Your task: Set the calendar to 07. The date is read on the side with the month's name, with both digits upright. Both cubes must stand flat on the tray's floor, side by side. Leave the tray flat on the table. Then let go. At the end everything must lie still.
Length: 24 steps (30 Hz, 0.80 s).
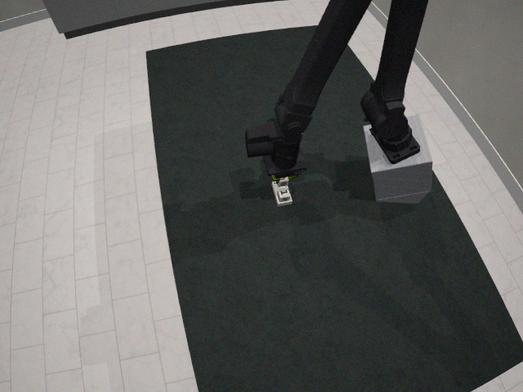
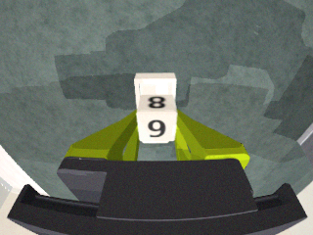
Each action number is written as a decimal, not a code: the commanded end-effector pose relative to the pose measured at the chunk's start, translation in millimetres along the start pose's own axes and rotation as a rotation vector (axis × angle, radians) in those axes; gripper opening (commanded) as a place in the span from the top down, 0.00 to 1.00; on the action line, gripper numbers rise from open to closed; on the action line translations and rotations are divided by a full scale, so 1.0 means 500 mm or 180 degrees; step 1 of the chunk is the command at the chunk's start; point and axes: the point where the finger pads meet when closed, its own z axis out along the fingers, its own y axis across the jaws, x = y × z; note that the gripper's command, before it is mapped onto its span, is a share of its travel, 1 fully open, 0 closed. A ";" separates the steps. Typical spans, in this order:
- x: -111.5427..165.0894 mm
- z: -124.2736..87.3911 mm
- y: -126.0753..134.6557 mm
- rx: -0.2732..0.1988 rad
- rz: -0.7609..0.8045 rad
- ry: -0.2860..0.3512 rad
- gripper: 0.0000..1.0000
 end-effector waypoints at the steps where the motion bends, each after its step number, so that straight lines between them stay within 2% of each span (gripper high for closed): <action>1: -0.009 0.001 0.033 -0.0099 -0.0004 -0.0016 0.74; 20: -0.008 0.029 0.028 -0.0086 -0.0004 -0.0016 0.74; 21: -0.009 0.024 0.035 -0.0131 0.0002 -0.0019 0.74; 24: -0.009 0.034 0.029 -0.0088 -0.0002 -0.0017 0.74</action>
